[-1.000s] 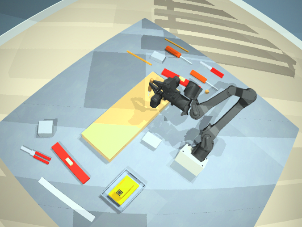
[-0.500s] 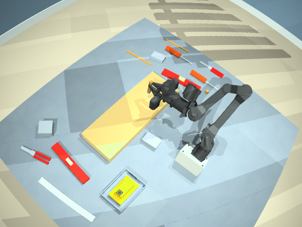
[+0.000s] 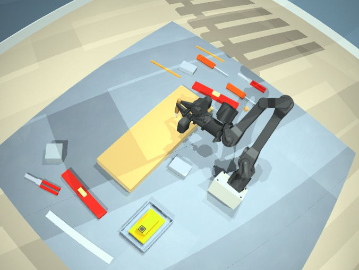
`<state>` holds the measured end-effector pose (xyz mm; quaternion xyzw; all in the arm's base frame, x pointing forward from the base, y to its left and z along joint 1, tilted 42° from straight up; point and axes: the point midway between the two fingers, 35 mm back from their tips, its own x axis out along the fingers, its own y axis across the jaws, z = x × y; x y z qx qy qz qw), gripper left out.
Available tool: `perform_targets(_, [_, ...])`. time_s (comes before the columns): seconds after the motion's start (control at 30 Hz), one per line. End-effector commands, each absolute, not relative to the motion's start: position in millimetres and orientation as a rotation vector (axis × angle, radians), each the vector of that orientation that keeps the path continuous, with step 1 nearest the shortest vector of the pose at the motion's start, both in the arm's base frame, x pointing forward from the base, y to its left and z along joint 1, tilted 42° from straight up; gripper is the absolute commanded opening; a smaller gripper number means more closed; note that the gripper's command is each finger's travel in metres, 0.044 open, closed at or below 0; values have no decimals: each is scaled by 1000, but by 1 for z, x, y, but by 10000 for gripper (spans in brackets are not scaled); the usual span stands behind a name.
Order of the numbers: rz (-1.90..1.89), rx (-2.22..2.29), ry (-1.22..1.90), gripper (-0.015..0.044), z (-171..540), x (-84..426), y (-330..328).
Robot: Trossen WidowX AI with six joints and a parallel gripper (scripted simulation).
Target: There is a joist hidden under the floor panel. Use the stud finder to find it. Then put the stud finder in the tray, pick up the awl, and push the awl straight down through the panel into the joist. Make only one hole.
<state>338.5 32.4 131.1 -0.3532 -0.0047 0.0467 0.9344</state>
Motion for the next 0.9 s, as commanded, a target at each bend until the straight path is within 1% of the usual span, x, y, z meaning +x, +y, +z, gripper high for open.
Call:
perform_targets(0.0, [99,-727,0,0,127,337,31])
perform_targets(0.87, [95,-724,-6,0,129,338,31])
